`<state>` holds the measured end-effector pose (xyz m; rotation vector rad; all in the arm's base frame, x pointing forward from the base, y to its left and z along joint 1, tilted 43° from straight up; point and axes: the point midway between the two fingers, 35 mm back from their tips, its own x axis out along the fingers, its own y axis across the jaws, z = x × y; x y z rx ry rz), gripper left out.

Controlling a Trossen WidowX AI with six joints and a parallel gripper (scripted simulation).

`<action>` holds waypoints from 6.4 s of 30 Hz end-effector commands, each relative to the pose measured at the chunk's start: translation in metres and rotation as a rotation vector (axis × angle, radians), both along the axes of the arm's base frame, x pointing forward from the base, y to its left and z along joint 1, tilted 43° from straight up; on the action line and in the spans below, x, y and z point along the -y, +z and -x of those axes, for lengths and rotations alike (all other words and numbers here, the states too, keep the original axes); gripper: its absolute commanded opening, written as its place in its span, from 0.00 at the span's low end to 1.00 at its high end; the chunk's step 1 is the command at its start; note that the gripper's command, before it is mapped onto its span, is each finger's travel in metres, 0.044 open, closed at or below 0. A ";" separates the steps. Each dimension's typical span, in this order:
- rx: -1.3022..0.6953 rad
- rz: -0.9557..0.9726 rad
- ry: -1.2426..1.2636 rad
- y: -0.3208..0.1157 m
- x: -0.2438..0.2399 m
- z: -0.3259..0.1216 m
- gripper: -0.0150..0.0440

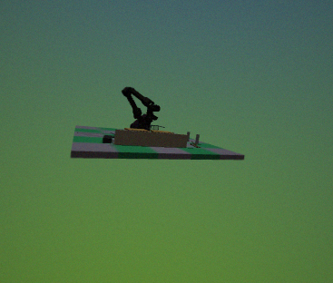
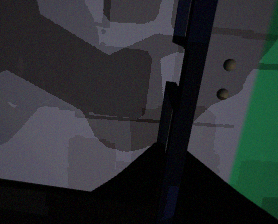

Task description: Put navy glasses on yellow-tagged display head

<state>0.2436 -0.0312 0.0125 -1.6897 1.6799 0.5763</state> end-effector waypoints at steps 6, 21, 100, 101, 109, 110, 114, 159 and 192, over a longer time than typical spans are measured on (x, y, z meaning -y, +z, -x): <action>-0.027 -0.005 -0.019 -0.008 0.009 0.001 0.25; -0.027 -0.009 -0.019 -0.021 0.021 0.000 0.25; -0.015 0.000 -0.013 -0.023 0.040 -0.078 0.25; -0.015 0.000 -0.013 -0.023 0.040 -0.079 0.25; -0.014 0.000 -0.013 -0.022 0.042 -0.089 0.25; -0.014 0.000 -0.013 -0.022 0.042 -0.091 0.25; -0.014 0.000 -0.013 -0.021 0.042 -0.096 0.25; -0.010 0.001 -0.013 -0.014 0.049 -0.153 0.25; -0.007 -0.001 -0.017 -0.018 0.053 -0.156 0.34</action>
